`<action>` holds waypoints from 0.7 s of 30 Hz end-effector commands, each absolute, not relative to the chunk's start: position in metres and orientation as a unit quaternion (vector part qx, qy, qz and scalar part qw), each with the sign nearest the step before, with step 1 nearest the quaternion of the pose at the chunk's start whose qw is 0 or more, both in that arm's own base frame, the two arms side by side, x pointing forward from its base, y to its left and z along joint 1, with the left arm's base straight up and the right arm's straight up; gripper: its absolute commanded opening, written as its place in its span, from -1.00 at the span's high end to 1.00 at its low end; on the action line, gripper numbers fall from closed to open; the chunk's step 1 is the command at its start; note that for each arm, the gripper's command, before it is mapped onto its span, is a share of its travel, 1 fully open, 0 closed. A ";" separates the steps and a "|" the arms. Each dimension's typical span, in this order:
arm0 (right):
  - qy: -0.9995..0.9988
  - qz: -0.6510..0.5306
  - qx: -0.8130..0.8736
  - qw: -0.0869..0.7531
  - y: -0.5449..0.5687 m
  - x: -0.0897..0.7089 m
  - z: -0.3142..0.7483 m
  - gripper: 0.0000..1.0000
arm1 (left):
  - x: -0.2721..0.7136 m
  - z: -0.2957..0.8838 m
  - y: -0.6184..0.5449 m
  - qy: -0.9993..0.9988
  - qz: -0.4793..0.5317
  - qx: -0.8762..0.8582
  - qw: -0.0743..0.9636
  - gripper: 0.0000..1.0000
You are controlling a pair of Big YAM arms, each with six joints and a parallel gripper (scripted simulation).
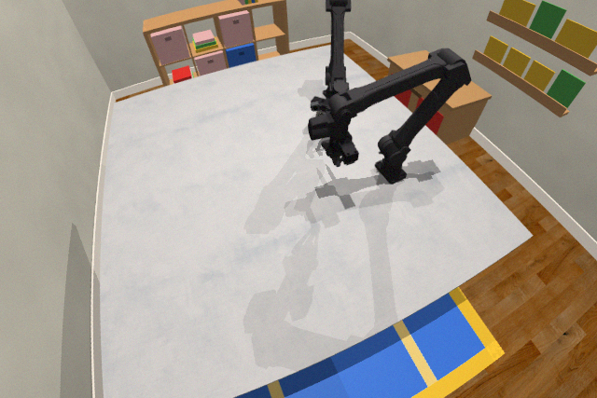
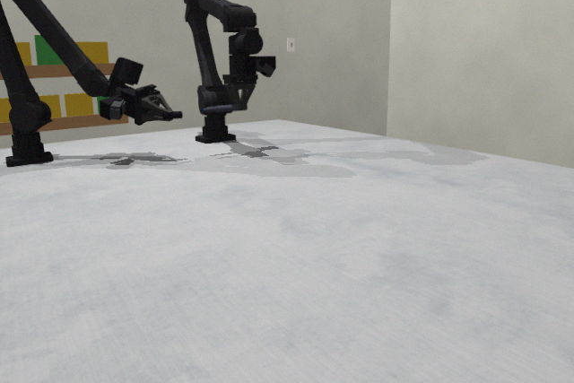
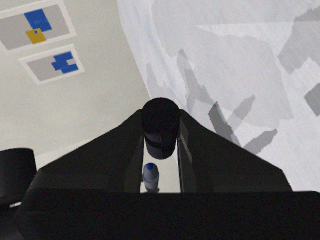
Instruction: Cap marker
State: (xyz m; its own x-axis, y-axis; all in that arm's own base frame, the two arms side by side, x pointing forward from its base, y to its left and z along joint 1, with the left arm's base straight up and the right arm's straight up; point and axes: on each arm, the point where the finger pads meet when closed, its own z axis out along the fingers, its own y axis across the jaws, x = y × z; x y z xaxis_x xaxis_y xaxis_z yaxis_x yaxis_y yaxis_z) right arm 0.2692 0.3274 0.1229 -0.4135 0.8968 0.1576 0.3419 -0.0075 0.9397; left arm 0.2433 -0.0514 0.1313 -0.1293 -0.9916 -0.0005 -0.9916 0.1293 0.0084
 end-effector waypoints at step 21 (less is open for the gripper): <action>0.628 0.559 0.474 0.261 0.343 0.280 0.150 0.75 | 0.240 0.122 -0.099 -0.748 0.012 0.664 0.010 0.78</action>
State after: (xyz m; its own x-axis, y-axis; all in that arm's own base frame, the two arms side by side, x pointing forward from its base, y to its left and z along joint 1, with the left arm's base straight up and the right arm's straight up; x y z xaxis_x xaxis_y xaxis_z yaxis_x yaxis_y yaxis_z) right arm 0.2694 0.3279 0.1244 -0.4139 0.8957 0.1623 0.3387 -0.0139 0.9408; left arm 0.2339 -0.0892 0.1224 -0.1199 -0.9925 0.0244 -0.9928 0.1200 0.0036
